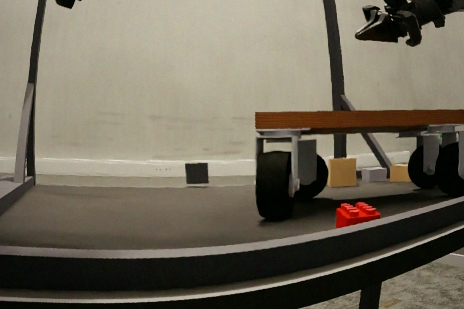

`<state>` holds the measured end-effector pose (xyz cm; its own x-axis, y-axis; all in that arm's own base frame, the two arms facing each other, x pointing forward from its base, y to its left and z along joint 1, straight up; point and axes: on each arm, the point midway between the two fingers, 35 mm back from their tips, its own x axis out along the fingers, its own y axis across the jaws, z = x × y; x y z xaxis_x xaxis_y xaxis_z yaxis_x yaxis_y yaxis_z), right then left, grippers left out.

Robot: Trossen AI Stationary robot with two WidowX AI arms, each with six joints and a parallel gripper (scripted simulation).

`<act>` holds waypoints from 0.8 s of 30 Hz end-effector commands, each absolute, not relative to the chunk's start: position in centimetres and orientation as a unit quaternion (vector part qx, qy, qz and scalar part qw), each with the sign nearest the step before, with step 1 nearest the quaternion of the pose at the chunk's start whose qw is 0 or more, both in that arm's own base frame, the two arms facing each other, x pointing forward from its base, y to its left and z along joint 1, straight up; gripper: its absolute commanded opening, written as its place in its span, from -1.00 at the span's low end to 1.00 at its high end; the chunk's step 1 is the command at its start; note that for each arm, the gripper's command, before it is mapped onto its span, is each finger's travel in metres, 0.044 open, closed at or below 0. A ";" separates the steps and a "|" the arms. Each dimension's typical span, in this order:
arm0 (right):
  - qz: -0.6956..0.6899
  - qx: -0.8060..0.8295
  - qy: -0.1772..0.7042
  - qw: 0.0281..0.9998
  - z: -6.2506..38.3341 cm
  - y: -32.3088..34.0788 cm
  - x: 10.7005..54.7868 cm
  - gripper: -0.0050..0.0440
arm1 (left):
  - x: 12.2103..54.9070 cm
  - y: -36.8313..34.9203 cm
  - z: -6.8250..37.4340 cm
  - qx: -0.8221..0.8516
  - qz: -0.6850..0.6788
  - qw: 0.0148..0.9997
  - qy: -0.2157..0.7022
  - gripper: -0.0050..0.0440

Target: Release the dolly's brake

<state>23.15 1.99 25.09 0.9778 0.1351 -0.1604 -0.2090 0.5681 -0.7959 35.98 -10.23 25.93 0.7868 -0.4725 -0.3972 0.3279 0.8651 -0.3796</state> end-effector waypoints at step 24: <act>0.039 -0.157 0.008 0.987 34.6 -3.6 18.9 1.00 | 33.1 -4.0 16.7 0.100 -0.158 0.833 0.520 -0.81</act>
